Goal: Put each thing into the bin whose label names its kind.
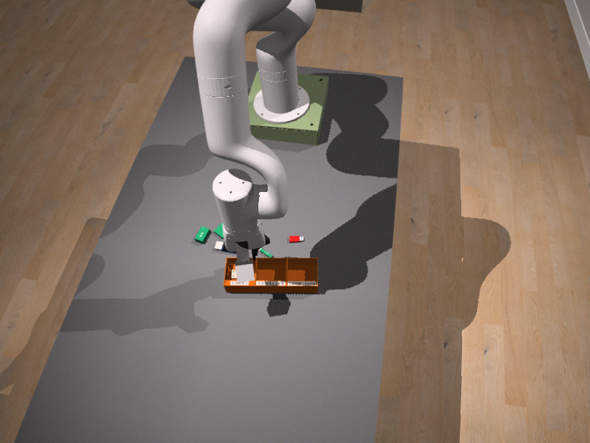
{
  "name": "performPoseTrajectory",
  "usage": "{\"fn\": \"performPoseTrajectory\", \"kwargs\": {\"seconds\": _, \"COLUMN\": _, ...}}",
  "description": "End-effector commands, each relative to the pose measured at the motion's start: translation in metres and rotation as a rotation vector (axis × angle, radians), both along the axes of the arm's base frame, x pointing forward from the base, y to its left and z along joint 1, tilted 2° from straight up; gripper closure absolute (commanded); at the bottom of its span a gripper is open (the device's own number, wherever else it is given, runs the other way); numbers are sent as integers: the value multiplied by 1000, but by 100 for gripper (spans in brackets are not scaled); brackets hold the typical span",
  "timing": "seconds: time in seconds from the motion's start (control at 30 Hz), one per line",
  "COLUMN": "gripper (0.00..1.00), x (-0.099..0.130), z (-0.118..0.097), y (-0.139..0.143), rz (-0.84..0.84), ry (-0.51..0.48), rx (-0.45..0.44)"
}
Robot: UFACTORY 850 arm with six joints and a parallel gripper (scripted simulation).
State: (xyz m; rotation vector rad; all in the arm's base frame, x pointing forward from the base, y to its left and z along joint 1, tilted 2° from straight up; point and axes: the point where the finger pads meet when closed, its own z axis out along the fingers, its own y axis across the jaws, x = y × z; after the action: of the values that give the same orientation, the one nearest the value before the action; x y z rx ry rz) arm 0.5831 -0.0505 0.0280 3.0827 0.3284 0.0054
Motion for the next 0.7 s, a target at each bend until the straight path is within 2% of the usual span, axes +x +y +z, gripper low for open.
{"fn": "performPoseTrajectory", "kwargs": {"seconds": 0.0, "gripper": 77, "x": -29, "z": 3, "y": 26, "rz": 157, "ry": 0, "rx": 2}}
{"fn": "performPoseTrajectory", "kwargs": {"seconds": 0.1, "gripper": 77, "x": -44, "z": 3, "y": 38, "rz": 254, "ry": 6, "rx": -1}}
{"fn": "performPoseTrajectory", "kwargs": {"seconds": 0.17, "gripper": 77, "x": -44, "z": 3, "y": 38, "rz": 254, "ry": 6, "rx": -1}}
{"fn": "performPoseTrajectory", "kwargs": {"seconds": 0.2, "gripper": 77, "x": -44, "z": 3, "y": 38, "rz": 348, "ry": 10, "rx": -2}}
{"fn": "performPoseTrajectory", "kwargs": {"seconds": 0.67, "gripper": 77, "x": -44, "z": 3, "y": 38, "rz": 764, "ry": 20, "rx": -3}}
